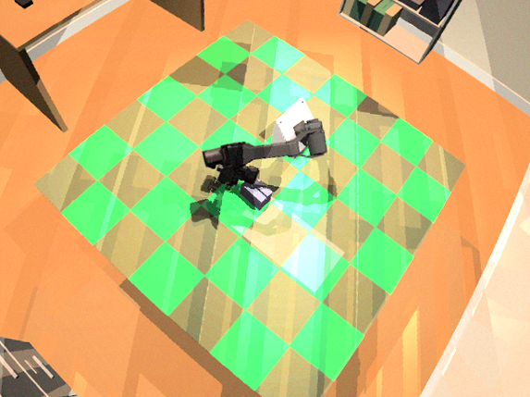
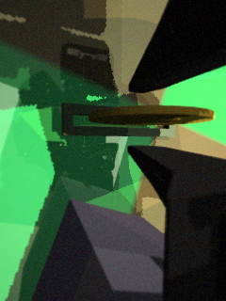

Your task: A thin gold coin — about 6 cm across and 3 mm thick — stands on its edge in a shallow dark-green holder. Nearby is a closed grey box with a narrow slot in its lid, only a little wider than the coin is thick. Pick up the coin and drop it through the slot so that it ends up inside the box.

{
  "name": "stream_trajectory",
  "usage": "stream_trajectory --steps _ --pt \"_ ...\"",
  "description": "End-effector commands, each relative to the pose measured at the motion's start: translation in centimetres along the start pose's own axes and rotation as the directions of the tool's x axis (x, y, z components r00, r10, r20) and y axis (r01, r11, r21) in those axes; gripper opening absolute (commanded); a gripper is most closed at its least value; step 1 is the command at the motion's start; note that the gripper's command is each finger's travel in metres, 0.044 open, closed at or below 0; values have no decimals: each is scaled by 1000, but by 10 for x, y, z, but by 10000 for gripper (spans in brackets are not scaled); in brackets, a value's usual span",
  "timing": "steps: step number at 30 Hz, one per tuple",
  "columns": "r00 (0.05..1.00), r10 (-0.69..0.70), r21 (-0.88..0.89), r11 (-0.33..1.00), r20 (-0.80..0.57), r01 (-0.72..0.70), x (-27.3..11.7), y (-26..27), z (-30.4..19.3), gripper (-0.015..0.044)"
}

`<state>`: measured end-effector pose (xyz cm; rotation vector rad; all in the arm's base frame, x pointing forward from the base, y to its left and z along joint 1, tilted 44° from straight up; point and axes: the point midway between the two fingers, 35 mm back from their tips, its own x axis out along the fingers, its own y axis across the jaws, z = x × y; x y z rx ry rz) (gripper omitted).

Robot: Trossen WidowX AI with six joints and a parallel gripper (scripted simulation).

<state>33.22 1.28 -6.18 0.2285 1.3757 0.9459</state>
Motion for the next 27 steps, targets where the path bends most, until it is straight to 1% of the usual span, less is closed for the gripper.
stream_trajectory --steps 1,4,10,20,27 --pt "1000 3 4 1000 3 -3 6 1 0 161" --pt "1000 4 4 1000 3 -4 8 1 -1 161" --pt "1000 4 4 1000 3 -4 8 1 -1 3" --pt "1000 3 3 1000 3 -3 8 1 -1 0" --pt "1000 -1 -2 1000 1 1 -2 -1 0 0"
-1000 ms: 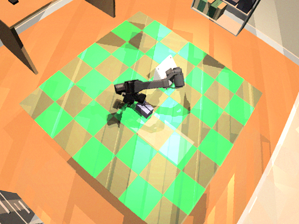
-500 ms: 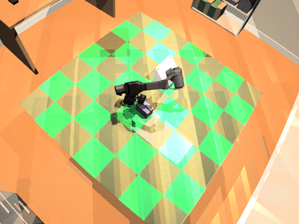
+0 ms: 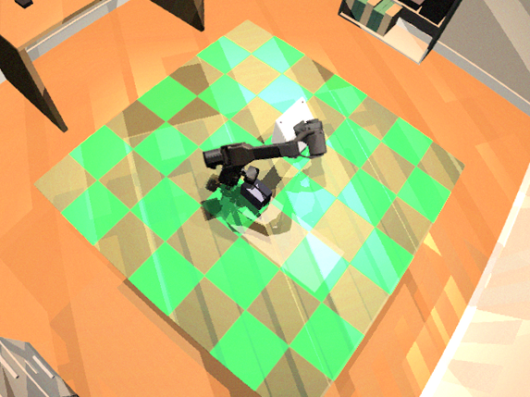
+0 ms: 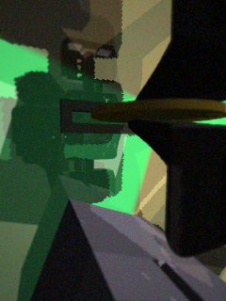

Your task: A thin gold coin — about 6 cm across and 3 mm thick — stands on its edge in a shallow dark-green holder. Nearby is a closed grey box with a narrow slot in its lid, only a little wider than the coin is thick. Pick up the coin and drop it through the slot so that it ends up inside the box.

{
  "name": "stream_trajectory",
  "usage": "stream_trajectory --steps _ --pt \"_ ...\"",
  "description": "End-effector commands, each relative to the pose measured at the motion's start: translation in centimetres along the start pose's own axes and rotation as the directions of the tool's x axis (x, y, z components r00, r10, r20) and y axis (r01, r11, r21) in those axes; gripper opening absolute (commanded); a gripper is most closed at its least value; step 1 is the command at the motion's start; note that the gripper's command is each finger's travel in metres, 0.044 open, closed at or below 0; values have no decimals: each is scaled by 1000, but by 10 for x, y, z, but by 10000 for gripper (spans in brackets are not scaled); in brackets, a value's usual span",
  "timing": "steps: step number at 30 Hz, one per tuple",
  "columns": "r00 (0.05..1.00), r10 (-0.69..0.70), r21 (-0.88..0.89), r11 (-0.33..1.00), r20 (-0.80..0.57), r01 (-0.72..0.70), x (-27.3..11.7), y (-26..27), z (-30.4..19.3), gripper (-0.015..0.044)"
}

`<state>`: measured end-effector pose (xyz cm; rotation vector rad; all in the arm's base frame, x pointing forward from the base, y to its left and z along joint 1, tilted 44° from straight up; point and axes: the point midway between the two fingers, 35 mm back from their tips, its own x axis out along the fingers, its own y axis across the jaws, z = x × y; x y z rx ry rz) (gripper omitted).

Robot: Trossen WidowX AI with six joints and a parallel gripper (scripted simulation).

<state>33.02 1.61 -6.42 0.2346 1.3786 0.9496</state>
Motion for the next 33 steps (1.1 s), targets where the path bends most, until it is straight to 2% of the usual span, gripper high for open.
stream_trajectory --steps 1,33 --pt "1000 -8 -5 1000 3 8 -8 -2 1 0" --pt "1000 -6 1 1000 3 6 -88 -1 1 0"
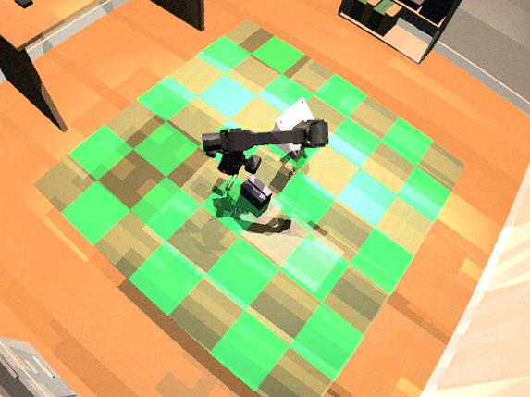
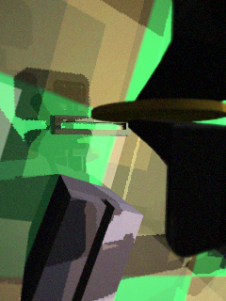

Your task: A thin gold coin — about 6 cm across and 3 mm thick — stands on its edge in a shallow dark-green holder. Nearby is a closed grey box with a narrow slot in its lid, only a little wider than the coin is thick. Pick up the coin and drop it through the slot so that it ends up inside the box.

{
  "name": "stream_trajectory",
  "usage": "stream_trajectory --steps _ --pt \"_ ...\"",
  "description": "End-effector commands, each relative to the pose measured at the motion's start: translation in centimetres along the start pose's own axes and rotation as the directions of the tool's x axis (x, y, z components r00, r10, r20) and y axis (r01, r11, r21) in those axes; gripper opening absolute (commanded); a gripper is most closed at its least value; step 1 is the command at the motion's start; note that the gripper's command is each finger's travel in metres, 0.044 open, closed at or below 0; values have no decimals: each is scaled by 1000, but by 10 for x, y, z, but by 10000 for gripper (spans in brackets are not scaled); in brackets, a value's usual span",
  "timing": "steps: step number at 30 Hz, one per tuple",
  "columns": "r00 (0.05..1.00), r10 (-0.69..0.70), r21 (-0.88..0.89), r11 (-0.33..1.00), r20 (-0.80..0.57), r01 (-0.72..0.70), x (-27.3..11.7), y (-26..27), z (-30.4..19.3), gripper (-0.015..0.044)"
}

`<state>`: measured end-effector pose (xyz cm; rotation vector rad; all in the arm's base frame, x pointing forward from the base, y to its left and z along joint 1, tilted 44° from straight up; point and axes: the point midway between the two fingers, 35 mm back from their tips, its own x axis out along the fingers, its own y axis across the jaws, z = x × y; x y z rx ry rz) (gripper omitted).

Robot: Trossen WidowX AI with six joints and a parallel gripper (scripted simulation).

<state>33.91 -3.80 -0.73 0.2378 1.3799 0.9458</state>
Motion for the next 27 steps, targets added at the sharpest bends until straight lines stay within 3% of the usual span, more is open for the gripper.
stream_trajectory --steps 1,5,14,27 --pt "1000 -5 -3 1000 2 5 -11 0 -1 0" --pt "1000 -5 -25 1000 2 5 -12 0 -1 0" --pt "1000 -5 -320 947 2 5 -12 -1 1 0" --pt "1000 -5 -696 718 2 5 -12 -1 3 0"
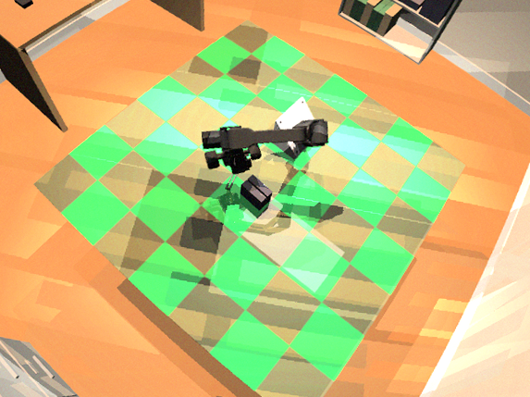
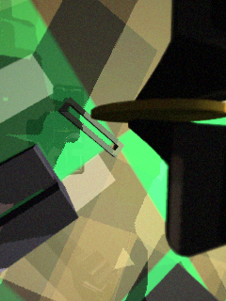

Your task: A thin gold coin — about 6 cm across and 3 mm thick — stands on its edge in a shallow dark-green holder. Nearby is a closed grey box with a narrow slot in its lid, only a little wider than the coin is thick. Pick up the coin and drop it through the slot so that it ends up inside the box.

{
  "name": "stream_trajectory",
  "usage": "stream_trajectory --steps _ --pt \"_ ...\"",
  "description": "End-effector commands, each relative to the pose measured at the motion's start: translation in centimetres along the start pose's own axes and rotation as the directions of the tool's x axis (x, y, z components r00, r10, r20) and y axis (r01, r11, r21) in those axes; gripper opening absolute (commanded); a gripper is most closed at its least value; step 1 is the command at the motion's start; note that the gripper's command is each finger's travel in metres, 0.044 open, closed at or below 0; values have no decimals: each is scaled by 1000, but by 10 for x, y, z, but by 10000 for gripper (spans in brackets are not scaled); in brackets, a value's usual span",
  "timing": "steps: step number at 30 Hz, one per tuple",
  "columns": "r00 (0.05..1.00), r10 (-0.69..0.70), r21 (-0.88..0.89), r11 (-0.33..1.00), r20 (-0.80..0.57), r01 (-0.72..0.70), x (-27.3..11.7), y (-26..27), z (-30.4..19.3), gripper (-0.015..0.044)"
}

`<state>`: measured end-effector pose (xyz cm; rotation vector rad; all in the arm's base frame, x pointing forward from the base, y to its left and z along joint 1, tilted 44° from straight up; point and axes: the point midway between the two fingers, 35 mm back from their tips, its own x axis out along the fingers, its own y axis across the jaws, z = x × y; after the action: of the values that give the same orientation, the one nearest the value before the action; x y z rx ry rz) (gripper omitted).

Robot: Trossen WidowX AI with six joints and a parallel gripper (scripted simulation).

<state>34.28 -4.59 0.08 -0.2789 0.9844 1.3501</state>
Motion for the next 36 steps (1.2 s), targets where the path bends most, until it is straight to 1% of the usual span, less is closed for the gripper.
stream_trajectory --steps 1,6,11,13,20,36 --pt "1000 0 -123 992 -2 0 -1 -1 0 0" --pt "1000 0 -289 957 -2 0 -1 -1 1 0" --pt "1000 0 -448 894 -2 -1 -1 -2 1 0" --pt "1000 0 -487 873 -2 -1 -1 -2 1 0" --pt "1000 0 -498 867 -2 -1 -1 -2 3 0" --pt "1000 -1 -495 869 -3 -1 -2 21 37 0"
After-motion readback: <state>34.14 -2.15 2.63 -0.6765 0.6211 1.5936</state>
